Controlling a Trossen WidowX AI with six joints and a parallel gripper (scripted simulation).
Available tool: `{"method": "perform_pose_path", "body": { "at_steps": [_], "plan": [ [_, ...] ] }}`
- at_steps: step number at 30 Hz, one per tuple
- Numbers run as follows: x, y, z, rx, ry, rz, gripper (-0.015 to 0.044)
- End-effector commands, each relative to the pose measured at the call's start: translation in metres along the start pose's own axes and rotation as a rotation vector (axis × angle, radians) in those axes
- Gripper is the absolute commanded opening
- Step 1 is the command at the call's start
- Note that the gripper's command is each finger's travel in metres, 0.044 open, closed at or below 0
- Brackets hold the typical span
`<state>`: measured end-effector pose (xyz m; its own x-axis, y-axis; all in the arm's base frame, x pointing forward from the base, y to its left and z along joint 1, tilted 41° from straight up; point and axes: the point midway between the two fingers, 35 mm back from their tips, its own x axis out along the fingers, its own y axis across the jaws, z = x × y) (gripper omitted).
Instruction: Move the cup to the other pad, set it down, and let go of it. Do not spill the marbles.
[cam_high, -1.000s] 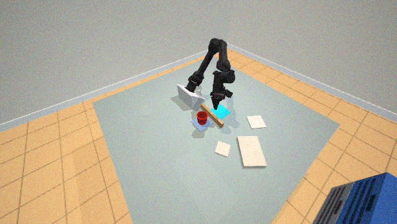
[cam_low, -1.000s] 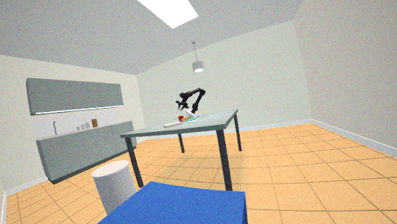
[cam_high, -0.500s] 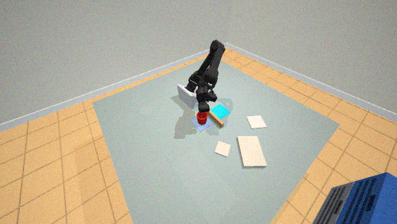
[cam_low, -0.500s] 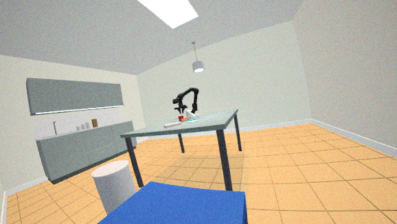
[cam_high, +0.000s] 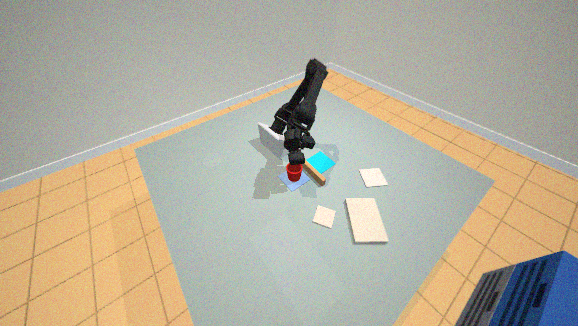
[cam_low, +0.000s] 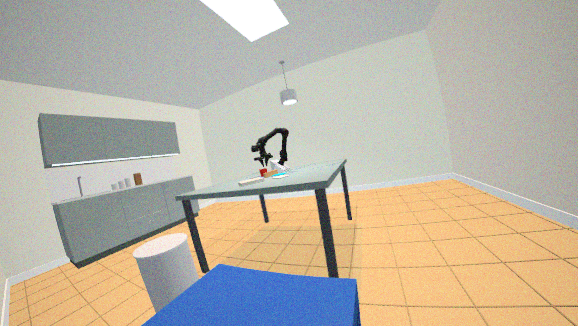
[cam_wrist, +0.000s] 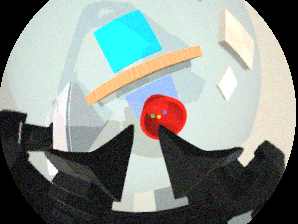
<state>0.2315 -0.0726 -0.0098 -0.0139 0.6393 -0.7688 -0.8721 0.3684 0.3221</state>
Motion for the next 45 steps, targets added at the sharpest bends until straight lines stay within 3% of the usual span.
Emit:
{"method": "perform_pose_path", "body": {
  "at_steps": [1, 40, 43, 45],
  "plan": [
    [0.01, 0.0, 0.0, 0.008, -0.005, 0.009, 0.0148],
    [0.06, 0.004, 0.0, 0.007, -0.007, 0.011, 0.0148],
    [0.058, 0.003, 0.0, 0.0, -0.004, 0.008, 0.0069],
    [0.058, 0.003, 0.0, 0.0, -0.004, 0.008, 0.0056]
  ]
}}
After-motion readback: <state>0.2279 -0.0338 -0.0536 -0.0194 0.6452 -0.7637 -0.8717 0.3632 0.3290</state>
